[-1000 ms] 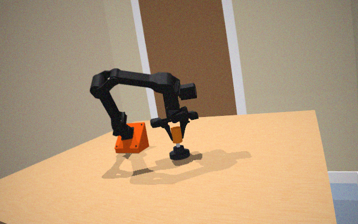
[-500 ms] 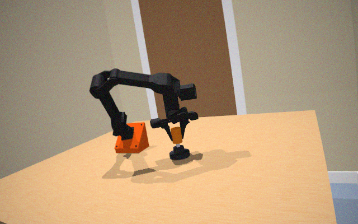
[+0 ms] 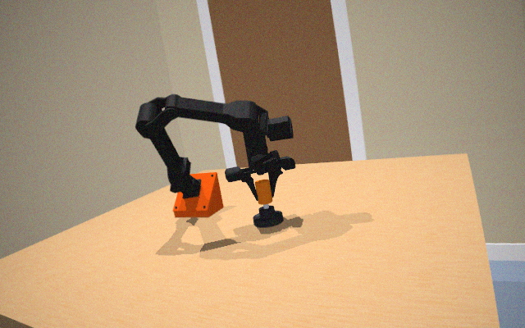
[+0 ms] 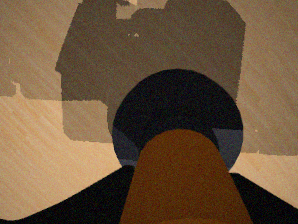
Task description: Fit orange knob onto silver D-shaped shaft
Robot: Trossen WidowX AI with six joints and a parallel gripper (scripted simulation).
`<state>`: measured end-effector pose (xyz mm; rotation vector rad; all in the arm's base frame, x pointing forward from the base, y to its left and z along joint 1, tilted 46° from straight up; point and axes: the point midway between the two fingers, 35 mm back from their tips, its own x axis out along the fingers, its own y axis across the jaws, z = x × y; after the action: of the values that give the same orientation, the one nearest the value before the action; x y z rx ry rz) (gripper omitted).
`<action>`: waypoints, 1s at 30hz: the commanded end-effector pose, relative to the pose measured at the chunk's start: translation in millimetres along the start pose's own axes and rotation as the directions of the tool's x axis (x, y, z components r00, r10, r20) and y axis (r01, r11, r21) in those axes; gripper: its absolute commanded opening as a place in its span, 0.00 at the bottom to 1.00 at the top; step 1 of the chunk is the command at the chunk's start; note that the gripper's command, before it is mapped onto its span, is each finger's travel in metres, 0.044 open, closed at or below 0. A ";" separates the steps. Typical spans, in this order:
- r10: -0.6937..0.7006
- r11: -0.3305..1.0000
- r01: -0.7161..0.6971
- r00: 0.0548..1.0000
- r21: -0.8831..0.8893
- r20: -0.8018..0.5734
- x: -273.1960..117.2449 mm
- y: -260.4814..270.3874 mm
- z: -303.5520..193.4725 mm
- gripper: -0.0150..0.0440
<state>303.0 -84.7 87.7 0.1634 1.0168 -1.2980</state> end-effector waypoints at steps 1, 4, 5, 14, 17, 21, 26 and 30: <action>0.000 1.000 0.000 1.000 -0.002 0.006 -4.6 -0.6 0.4 0.25; 0.000 1.000 0.000 1.000 -0.002 0.006 -6.0 -0.2 0.4 0.25; 0.000 1.000 0.000 1.000 0.010 0.006 -6.0 -0.1 0.4 0.25; 0.000 0.999 0.000 1.000 0.050 0.006 -2.2 0.4 -0.1 0.25; 0.000 0.999 0.000 1.000 0.050 0.006 -1.5 -0.3 0.2 0.25; 0.000 0.999 0.000 1.000 0.050 0.006 -0.1 -0.7 0.8 0.25; 0.000 0.999 0.000 1.000 0.050 0.006 1.5 -0.7 0.9 0.25; 0.000 0.999 0.000 1.000 0.050 0.006 2.8 -0.7 1.0 0.25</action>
<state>302.3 -86.2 86.6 0.2045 0.9825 -1.3263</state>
